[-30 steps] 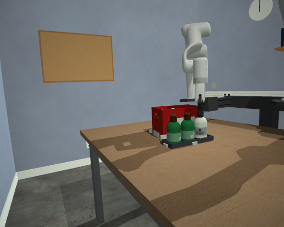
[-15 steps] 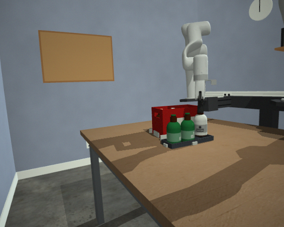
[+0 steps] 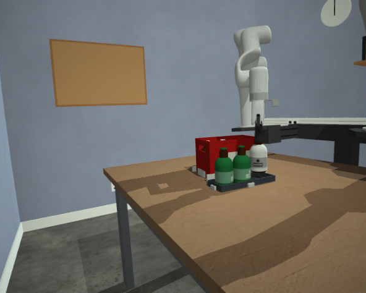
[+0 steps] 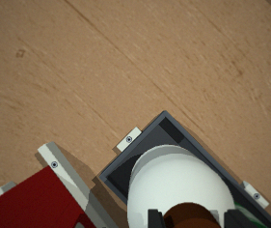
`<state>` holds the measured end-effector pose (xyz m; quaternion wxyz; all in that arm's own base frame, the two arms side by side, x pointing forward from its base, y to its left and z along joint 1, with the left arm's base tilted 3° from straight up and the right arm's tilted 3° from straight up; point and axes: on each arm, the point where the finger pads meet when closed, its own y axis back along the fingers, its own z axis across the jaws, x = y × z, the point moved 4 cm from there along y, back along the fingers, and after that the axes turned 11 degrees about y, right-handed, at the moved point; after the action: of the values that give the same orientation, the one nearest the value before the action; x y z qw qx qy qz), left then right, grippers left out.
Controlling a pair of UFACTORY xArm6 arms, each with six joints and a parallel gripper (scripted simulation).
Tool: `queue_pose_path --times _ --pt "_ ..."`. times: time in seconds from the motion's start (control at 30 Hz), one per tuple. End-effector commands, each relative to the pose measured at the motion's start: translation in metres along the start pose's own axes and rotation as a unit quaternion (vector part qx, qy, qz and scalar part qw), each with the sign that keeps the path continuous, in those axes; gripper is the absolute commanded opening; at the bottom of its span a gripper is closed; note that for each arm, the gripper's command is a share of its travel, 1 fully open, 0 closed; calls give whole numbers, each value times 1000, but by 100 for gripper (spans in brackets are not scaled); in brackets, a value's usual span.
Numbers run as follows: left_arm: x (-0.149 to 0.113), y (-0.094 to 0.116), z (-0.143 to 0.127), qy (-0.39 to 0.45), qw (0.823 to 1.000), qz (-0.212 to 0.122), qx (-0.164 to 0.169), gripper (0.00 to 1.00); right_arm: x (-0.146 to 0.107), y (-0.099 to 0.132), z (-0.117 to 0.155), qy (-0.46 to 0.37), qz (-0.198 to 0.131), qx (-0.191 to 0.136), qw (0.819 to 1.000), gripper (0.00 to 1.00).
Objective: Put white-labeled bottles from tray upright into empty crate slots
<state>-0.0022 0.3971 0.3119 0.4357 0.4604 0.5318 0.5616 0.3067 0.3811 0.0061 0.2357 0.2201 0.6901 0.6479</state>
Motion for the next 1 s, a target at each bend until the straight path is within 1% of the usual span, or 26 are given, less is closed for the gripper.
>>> queue_pose_path --times 0.0,0.97 --pt "1 2 0 0 1000 2 0 100 0 3 2 0 0 -2 1000 0" --pt "1 2 0 0 1000 2 0 100 0 6 2 0 0 -2 1000 0"
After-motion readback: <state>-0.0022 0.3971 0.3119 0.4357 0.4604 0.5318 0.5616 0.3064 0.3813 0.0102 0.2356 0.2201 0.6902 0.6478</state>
